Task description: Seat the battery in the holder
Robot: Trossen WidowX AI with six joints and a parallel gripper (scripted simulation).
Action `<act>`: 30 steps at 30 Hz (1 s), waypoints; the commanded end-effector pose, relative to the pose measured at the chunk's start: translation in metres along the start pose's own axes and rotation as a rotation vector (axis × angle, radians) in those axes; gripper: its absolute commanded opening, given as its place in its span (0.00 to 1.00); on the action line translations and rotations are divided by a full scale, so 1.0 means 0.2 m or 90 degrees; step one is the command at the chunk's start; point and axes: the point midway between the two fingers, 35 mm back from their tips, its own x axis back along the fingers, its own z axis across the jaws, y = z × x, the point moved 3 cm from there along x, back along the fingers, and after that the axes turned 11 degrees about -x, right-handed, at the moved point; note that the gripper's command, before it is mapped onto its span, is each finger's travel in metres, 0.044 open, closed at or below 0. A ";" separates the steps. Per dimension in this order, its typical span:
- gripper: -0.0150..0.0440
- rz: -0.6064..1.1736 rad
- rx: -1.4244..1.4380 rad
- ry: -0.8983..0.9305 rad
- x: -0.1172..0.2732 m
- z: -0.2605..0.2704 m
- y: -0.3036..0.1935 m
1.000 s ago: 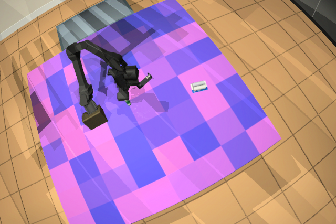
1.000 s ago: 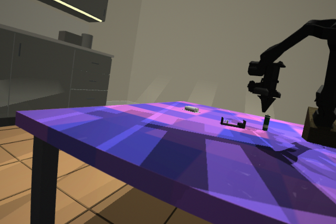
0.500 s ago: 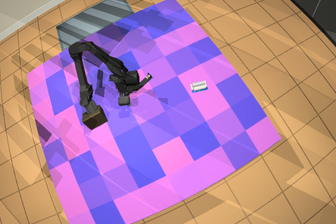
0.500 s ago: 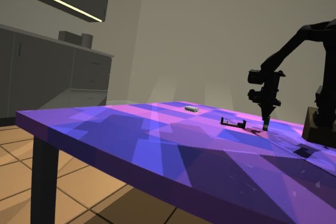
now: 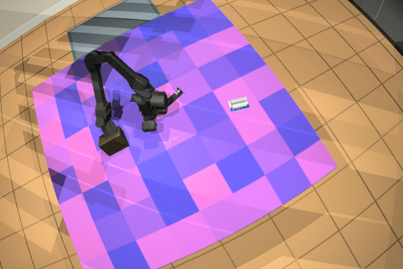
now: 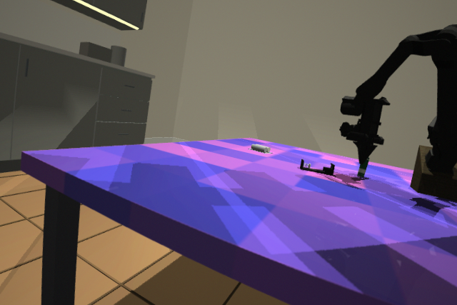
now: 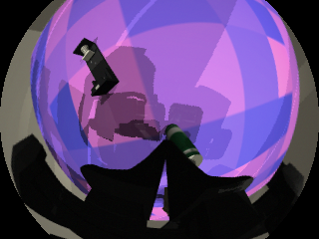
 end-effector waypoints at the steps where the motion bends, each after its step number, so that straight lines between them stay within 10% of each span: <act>1: 0.25 0.001 0.001 -0.003 0.00 -0.03 0.00; 19: 0.25 0.001 0.000 0.000 0.00 -0.15 0.02; 30: 0.25 0.003 0.001 -0.004 0.40 -0.17 0.02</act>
